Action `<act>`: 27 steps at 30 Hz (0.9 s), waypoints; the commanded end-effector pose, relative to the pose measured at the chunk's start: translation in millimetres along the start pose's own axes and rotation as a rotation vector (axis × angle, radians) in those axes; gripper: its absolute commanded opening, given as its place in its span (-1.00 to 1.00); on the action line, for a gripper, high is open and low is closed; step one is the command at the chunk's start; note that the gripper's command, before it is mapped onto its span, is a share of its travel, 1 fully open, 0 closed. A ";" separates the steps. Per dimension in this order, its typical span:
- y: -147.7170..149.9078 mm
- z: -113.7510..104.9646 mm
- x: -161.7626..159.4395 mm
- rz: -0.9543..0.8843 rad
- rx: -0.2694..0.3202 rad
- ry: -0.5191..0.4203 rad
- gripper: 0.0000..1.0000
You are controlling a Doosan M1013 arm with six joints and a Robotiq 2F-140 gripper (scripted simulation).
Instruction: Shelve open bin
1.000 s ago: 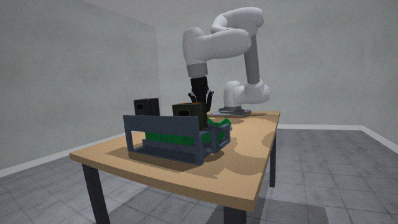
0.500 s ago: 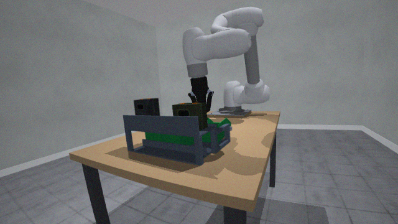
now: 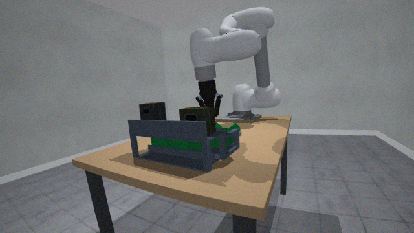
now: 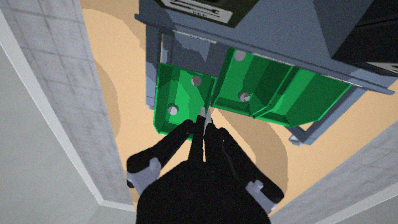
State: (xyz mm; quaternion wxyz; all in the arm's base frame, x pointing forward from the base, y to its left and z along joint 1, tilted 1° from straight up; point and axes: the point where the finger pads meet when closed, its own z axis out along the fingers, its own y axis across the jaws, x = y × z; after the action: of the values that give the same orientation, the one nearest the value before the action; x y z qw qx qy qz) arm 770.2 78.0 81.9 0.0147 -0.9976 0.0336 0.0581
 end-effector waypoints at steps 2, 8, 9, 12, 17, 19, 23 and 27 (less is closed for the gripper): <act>0.0 -0.2 0.0 0.000 0.000 0.000 -1.00; 0.0 -0.2 0.0 0.000 0.000 0.000 -1.00; 0.0 -0.2 0.0 0.000 0.000 0.000 -1.00; 0.0 -0.2 0.0 0.000 0.000 0.000 -1.00; 0.0 0.3 0.0 0.000 0.000 0.000 -1.00; 0.0 0.3 0.0 0.000 0.000 0.000 -1.00; 0.0 1.1 0.1 0.000 0.000 0.000 -1.00; 0.0 2.2 0.3 0.000 0.000 0.000 -1.00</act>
State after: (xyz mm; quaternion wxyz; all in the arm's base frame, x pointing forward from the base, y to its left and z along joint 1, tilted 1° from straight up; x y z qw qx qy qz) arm 770.2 78.0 80.0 0.0147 -0.9976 0.0336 0.0581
